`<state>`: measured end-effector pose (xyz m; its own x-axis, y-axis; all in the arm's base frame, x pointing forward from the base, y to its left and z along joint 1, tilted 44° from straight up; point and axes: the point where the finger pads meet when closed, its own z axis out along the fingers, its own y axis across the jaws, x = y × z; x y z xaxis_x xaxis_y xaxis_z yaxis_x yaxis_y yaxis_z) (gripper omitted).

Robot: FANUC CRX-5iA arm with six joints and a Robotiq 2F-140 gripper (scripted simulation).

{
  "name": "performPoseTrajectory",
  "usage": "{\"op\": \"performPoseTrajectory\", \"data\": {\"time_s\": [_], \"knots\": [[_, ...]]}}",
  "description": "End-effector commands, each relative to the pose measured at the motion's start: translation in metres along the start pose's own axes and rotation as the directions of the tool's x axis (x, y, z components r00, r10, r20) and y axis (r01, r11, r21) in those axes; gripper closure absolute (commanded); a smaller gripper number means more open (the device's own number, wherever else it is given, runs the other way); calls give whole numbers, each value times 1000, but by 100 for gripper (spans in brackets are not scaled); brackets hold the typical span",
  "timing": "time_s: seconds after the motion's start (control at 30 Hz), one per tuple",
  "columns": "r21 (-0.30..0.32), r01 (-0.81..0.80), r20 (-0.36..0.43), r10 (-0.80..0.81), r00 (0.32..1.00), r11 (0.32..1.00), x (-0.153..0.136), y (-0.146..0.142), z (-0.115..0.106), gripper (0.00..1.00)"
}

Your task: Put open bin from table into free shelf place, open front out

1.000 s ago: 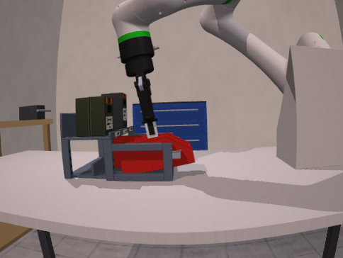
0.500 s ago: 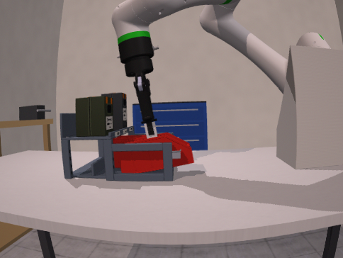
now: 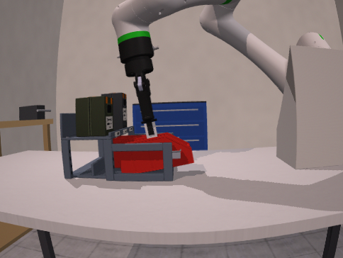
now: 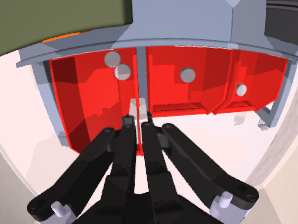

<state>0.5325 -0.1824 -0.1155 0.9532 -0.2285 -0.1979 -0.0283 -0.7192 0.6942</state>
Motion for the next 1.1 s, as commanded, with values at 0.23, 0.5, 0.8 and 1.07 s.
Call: {"op": "performPoseTrajectory", "data": {"time_s": [0.23,0.5,0.8,1.07], "knots": [[0,0,0,0,1000,1000,0,0,0,100],[0,0,0,0,1000,1000,0,0,0,100],[0,0,-2,0,1000,1000,0,0,0,100],[0,0,-11,0,1000,1000,0,0,1,100]]}}
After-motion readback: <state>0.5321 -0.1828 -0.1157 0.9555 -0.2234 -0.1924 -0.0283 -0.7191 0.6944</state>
